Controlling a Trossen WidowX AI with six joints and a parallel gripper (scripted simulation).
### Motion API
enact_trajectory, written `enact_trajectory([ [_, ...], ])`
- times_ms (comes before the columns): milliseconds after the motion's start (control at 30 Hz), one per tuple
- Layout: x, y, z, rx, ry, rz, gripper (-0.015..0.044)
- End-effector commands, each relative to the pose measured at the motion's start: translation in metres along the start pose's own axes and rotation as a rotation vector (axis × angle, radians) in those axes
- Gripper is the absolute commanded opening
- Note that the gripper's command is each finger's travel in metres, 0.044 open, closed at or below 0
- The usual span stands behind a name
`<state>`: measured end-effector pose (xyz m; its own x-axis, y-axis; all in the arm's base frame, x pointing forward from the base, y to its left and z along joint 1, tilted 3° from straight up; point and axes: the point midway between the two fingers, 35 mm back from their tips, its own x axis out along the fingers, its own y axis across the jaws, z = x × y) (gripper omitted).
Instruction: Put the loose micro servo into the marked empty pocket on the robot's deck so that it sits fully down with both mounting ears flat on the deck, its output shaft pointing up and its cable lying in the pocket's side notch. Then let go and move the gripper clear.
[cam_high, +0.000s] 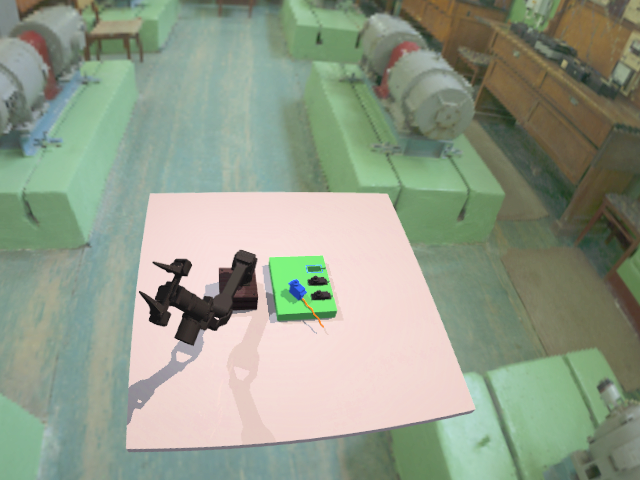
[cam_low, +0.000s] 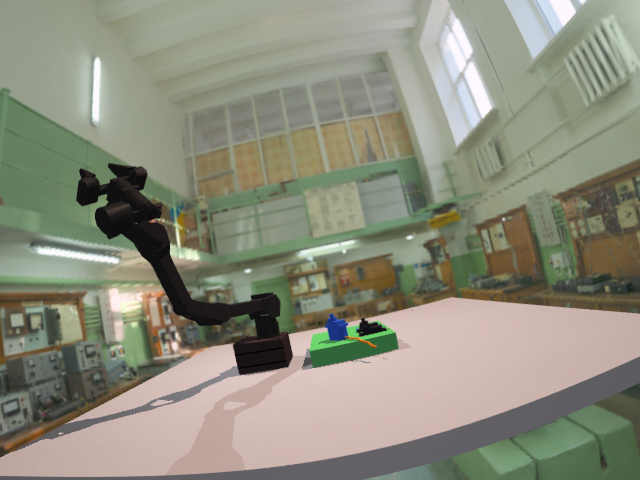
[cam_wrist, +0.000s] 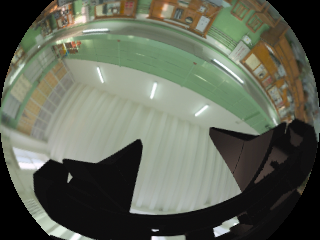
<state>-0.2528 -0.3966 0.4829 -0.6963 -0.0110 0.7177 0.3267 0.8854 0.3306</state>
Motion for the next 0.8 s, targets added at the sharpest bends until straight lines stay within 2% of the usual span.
enact_trajectory([
  [0, 0.001, 0.002, 0.0, 0.004, 0.0, 0.004, 0.0426],
  [33, 0.002, 0.004, 0.0, 0.009, 0.001, 0.009, 0.044],
  [300, 0.024, 0.056, -0.001, 0.122, 0.03, 0.129, 0.044],
  [533, 0.032, 0.081, 0.001, 0.175, 0.044, 0.184, 0.044],
  [767, 0.048, 0.146, 0.005, 0.306, 0.087, 0.332, 0.044],
])
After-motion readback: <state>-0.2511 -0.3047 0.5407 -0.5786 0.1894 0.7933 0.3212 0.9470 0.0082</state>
